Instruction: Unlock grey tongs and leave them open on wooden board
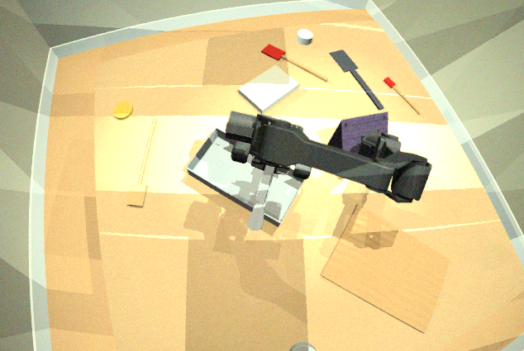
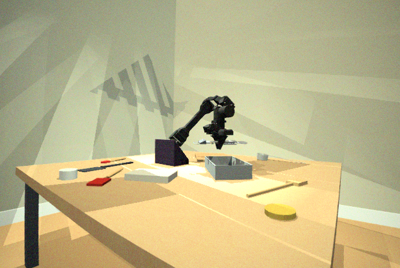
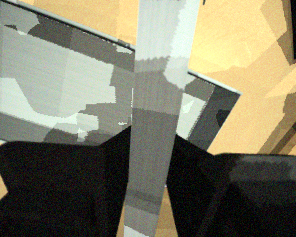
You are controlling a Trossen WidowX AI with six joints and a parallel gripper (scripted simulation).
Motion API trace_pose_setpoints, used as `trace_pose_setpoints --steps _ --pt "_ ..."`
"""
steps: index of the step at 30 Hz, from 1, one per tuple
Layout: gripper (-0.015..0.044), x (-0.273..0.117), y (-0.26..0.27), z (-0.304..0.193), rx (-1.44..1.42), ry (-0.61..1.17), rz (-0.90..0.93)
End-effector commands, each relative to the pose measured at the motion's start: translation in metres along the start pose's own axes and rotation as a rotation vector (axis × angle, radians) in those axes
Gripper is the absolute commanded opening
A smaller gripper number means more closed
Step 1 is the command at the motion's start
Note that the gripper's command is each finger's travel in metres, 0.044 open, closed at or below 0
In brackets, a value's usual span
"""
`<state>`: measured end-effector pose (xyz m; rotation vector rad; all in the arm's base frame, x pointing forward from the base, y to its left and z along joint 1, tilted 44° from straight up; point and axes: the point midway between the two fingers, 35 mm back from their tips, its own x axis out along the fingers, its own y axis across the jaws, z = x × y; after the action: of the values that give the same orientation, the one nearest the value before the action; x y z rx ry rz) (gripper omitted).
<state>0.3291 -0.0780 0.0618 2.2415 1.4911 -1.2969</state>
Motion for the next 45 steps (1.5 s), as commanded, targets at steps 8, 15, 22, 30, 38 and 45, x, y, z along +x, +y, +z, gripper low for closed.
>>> trace_pose_setpoints --steps 8,15,22,30,38,45 --pt "-0.0150 -0.008 -0.010 -0.020 -0.447 0.009 0.008" --pt "-0.0150 -0.011 -0.017 -0.031 -0.714 0.012 0.011" --pt "-0.0150 -0.014 -0.024 -0.042 -0.979 0.015 0.015" --pt "-0.0150 -0.018 -0.033 -0.053 -1.282 0.018 0.021" --pt "-0.0150 -0.022 -0.042 -0.065 -1.585 0.021 0.028" --pt "-0.0150 -0.025 -0.050 -0.074 -1.851 0.023 0.035"
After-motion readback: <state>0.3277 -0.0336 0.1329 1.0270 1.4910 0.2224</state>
